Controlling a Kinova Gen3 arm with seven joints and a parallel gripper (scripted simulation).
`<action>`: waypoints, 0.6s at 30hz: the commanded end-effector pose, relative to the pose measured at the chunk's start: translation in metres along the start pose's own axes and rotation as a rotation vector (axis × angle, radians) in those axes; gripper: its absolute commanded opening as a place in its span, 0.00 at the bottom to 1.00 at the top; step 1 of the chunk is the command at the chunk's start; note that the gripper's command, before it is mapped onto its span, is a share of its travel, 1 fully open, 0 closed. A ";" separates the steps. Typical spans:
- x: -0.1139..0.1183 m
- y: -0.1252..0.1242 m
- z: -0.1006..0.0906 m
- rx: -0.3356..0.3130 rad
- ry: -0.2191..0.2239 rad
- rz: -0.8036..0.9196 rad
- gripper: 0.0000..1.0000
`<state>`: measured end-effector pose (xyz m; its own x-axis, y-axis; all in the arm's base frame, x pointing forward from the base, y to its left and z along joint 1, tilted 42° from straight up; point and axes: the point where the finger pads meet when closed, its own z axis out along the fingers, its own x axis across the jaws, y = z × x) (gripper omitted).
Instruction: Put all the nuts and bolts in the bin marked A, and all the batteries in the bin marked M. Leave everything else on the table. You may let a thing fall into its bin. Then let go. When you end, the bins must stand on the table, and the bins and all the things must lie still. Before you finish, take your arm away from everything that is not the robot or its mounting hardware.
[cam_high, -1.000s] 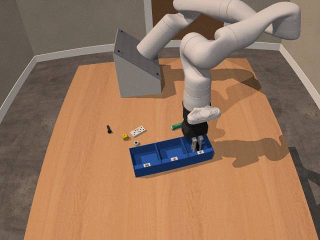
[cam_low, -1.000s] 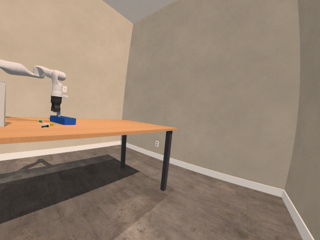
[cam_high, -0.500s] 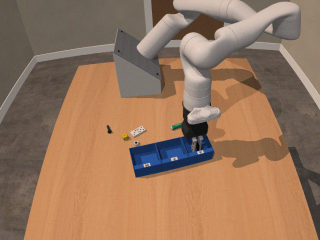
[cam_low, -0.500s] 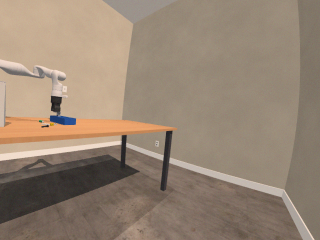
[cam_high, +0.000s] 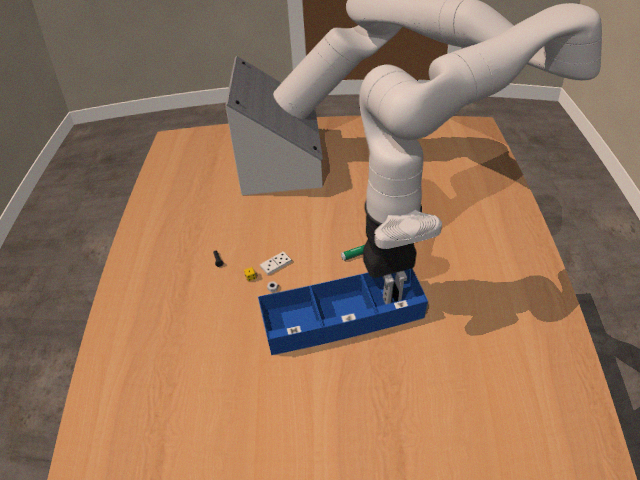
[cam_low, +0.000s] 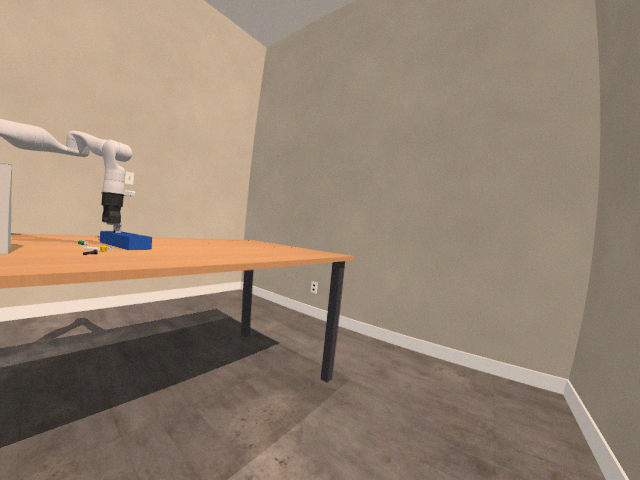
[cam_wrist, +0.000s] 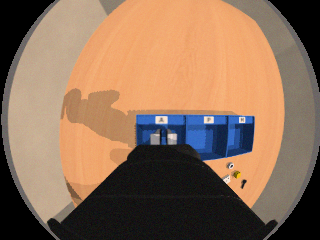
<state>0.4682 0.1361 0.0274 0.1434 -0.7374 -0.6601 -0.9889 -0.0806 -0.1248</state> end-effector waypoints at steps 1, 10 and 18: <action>0.000 0.000 0.000 0.000 0.000 0.001 0.31; -0.001 0.002 -0.007 -0.002 -0.003 0.007 0.31; -0.001 0.001 -0.016 -0.001 -0.003 0.005 0.31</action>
<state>0.4654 0.1315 0.0340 0.1425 -0.7355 -0.6624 -0.9892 -0.0836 -0.1200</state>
